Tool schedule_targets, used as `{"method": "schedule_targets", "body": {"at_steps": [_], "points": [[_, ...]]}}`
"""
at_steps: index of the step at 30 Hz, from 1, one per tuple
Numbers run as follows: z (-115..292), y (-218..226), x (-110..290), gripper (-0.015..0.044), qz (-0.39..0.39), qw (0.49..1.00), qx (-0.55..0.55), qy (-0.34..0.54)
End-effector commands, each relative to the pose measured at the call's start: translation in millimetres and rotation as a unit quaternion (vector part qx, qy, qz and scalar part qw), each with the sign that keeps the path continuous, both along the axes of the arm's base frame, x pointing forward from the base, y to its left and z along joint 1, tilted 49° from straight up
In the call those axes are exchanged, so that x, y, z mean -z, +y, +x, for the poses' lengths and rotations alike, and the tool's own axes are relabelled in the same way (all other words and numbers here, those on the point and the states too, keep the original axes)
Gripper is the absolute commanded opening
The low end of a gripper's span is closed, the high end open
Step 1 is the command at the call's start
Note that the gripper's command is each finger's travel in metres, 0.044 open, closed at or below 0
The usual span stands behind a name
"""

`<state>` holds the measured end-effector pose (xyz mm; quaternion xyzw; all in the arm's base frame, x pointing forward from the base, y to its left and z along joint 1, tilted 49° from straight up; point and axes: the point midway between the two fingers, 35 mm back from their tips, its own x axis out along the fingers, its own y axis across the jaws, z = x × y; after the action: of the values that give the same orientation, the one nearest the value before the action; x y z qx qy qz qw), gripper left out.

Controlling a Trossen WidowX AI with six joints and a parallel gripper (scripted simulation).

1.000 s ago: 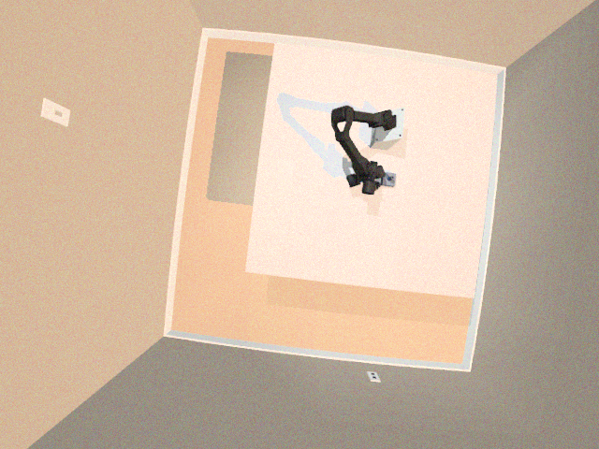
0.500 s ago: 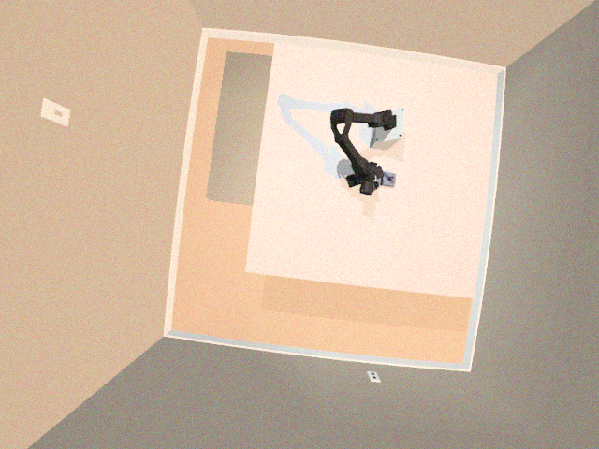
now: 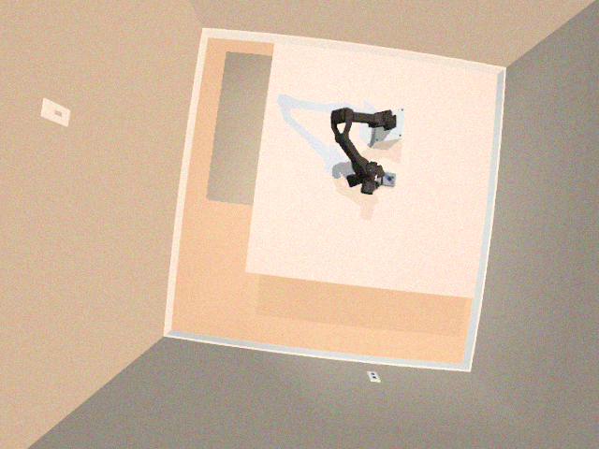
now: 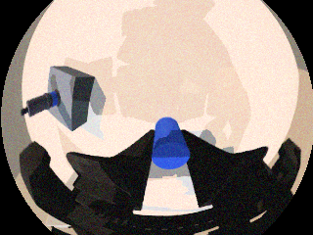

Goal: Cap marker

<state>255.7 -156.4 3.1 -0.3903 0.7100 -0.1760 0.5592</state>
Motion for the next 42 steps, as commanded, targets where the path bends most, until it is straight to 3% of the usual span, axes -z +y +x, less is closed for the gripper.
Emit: {"method": "schedule_targets", "body": {"at_steps": [1, 22, 42], "points": [[3.3, 6.3, -6.3, 0.0000, -0.002, 1.000, -0.001, -0.004], [5.3, 40.7, -36.6, 0.0000, -0.002, 1.000, -0.001, -0.004], [16.0, 96.5, -4.4, 0.0000, 0.019, 1.000, -0.009, -0.004]]}}
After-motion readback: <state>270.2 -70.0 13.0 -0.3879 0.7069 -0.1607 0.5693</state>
